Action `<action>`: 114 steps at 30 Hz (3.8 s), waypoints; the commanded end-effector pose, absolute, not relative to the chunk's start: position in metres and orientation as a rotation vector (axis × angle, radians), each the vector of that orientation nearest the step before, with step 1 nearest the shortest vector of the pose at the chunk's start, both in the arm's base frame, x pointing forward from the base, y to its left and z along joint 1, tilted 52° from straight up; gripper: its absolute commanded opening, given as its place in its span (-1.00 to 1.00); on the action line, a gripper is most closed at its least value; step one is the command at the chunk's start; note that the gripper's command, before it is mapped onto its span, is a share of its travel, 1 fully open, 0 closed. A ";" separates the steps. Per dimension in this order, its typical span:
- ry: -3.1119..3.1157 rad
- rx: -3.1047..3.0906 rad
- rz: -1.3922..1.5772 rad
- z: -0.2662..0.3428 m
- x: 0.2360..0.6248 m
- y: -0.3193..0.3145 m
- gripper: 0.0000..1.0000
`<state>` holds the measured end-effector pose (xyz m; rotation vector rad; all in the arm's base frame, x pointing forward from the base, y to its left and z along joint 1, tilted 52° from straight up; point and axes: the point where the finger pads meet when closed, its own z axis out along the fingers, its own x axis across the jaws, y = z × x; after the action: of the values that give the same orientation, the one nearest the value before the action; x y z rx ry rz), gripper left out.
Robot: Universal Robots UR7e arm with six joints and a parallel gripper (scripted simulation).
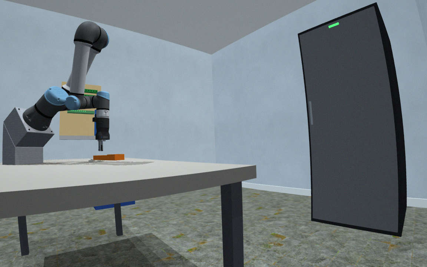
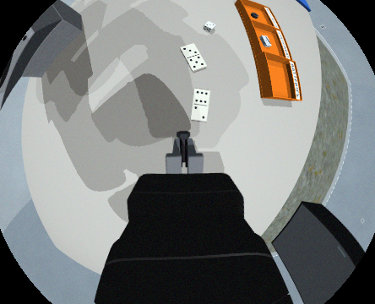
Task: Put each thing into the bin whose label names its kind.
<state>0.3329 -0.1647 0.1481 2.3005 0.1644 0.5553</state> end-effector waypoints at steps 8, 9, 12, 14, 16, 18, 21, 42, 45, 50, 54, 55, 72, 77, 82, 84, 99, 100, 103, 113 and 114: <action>0.140 2.284 0.543 0.119 0.363 -0.120 -1.00; 0.140 2.284 0.543 0.116 0.366 -0.116 -1.00; 0.140 2.285 0.543 0.107 0.374 -0.102 -1.00; 0.140 2.285 0.543 0.101 0.380 -0.093 -1.00; 0.140 2.285 0.543 0.095 0.386 -0.085 -1.00; 0.140 2.285 0.543 0.090 0.391 -0.076 -1.00; 0.140 2.285 0.542 0.081 0.400 -0.062 -1.00; 0.141 2.286 0.542 0.032 0.448 0.014 -1.00; 0.255 2.265 0.489 0.024 0.456 0.027 -1.00; 0.280 2.259 0.478 0.009 0.470 0.049 -1.00; 0.280 2.259 0.478 -0.002 0.482 0.067 -1.00; 0.280 2.259 0.478 -0.005 0.484 0.072 -1.00; 0.278 2.260 0.474 -0.009 0.487 0.076 -1.00; 0.280 2.261 0.470 -0.012 0.487 0.074 -1.00; 0.277 2.261 0.476 -0.017 0.494 0.068 -1.00; 0.277 2.261 0.477 -0.019 0.496 0.066 -1.00; 0.277 2.261 0.477 -0.031 0.504 0.052 -1.00; 0.277 2.261 0.477 -0.031 0.504 0.052 -1.00; 0.279 2.260 0.476 -0.031 0.503 0.053 -1.00; 0.279 2.260 0.476 -0.030 0.503 0.053 0.24; 0.279 2.260 0.476 -0.030 0.503 0.053 0.24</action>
<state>0.5020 0.0524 -0.0315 2.2598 0.2800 0.4719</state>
